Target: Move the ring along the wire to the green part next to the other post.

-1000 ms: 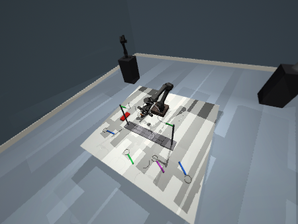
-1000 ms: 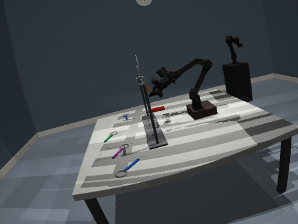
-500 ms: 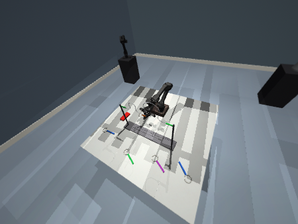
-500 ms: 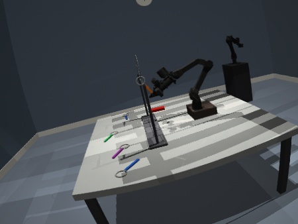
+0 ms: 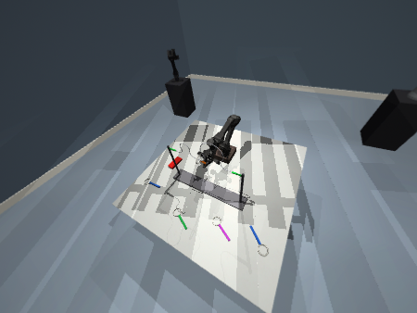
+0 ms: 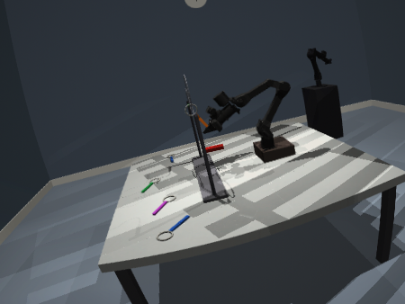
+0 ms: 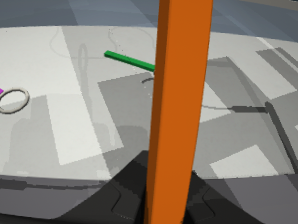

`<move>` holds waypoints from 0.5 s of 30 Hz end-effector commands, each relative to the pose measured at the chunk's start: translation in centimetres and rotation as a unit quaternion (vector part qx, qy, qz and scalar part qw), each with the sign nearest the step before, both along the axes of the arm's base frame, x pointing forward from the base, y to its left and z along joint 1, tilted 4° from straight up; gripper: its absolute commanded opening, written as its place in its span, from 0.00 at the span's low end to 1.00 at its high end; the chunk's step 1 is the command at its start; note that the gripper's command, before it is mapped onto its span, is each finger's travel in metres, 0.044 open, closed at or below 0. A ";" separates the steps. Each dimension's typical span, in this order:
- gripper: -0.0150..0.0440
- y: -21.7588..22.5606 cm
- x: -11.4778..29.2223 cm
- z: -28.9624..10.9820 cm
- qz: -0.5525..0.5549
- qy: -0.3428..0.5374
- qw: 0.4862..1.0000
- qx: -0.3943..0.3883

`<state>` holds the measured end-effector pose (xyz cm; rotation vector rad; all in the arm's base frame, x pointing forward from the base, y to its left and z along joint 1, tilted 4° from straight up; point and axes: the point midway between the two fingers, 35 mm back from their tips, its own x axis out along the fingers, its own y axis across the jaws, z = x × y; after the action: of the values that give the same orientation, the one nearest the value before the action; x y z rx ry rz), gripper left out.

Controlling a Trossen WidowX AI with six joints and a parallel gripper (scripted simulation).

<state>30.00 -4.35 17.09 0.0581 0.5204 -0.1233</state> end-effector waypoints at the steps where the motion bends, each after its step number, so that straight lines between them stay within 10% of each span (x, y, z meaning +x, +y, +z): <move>1: 0.00 0.6 0.0 0.0 -0.003 -0.001 1.000 0.010; 15: 0.00 3.7 0.2 0.4 -0.007 -0.005 0.997 0.079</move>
<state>30.14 -1.46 17.29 0.1749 0.5215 -0.1009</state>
